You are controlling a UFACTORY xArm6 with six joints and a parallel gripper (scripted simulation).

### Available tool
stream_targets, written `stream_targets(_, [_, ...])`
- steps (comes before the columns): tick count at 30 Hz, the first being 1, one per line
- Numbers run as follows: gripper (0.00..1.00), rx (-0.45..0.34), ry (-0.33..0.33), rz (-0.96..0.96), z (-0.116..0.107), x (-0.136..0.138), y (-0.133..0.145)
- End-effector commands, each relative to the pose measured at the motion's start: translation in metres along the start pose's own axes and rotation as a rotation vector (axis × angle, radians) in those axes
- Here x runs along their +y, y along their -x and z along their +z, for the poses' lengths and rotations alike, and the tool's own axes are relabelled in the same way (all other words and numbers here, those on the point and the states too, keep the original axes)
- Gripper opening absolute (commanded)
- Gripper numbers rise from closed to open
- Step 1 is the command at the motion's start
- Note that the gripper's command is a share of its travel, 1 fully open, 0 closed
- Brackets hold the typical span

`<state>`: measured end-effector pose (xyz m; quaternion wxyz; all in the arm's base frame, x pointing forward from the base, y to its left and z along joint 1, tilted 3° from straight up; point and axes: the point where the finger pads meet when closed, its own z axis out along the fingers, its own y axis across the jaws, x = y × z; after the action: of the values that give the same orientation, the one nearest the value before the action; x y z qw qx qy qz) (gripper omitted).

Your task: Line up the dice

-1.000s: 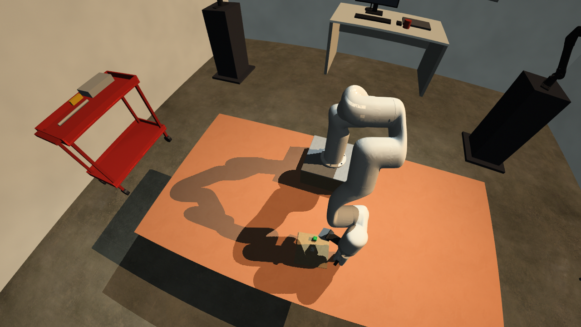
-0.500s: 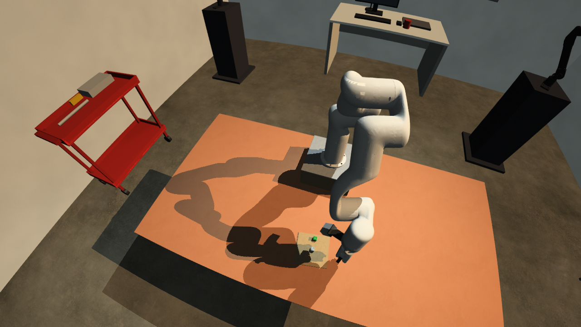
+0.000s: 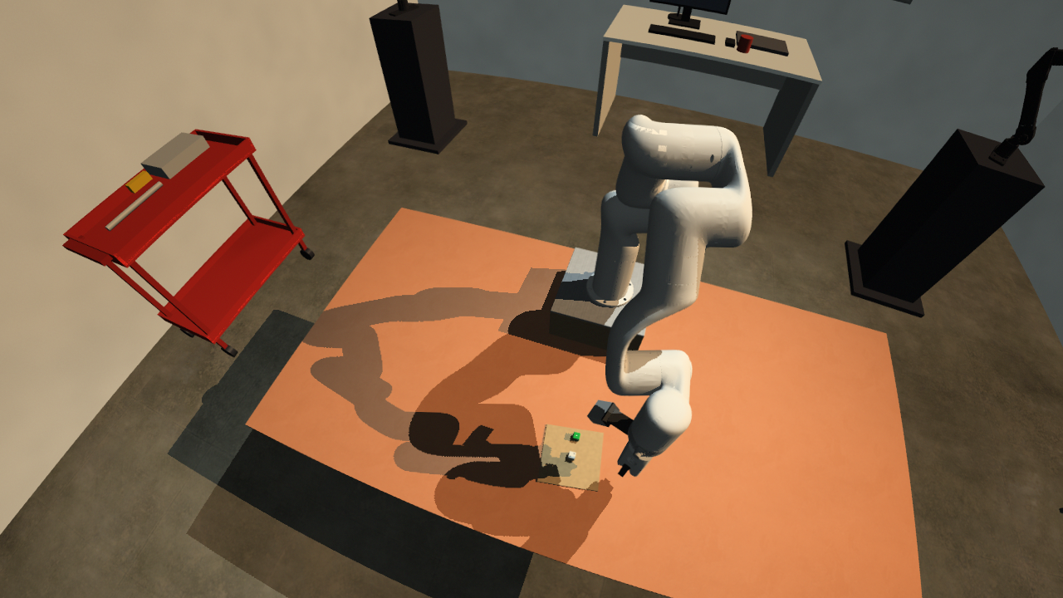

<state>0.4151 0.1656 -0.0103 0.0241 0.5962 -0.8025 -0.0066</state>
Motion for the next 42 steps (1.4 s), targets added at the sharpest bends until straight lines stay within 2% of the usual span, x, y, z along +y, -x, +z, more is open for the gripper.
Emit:
stream_targets(1, [0.11,-0.003,-0.004,0.027,-0.002,-0.004,-0.001])
stream_targets(5, [0.11,-0.004,-0.004,0.201,-0.003,-0.018,-0.013])
stream_targets(10, [0.11,-0.004,-0.004,0.276,-0.004,-0.024,-0.018])
stream_targets(12, [0.11,-0.004,-0.003,0.384,-0.004,-0.033,-0.026])
stream_targets(42, [0.11,-0.006,-0.001,1.167,-0.007,-0.090,-0.093])
